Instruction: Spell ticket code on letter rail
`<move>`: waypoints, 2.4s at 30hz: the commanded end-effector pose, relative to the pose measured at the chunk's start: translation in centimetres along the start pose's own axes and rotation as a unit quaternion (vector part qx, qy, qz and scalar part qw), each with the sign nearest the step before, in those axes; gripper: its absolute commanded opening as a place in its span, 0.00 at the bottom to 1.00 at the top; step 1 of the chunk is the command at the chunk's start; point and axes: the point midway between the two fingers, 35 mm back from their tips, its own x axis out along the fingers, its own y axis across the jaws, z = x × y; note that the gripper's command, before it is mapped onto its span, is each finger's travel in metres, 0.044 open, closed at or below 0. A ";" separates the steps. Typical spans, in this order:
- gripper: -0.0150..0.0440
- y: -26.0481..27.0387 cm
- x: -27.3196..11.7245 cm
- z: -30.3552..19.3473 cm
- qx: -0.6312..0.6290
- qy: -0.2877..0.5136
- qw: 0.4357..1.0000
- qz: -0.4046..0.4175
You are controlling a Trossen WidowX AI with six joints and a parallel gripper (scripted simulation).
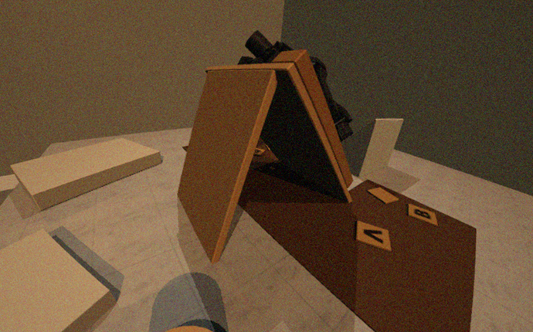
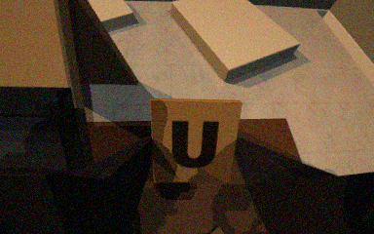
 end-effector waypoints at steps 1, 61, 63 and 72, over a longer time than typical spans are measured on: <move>0.25 0.3 0.0 -0.1 0.002 0.001 1.000 -0.001; 0.25 3.3 0.1 -0.1 0.003 0.001 1.000 0.000; 0.25 3.4 0.1 -0.1 0.003 0.001 1.000 0.000; 0.25 3.8 0.1 -0.1 0.003 0.001 1.000 0.000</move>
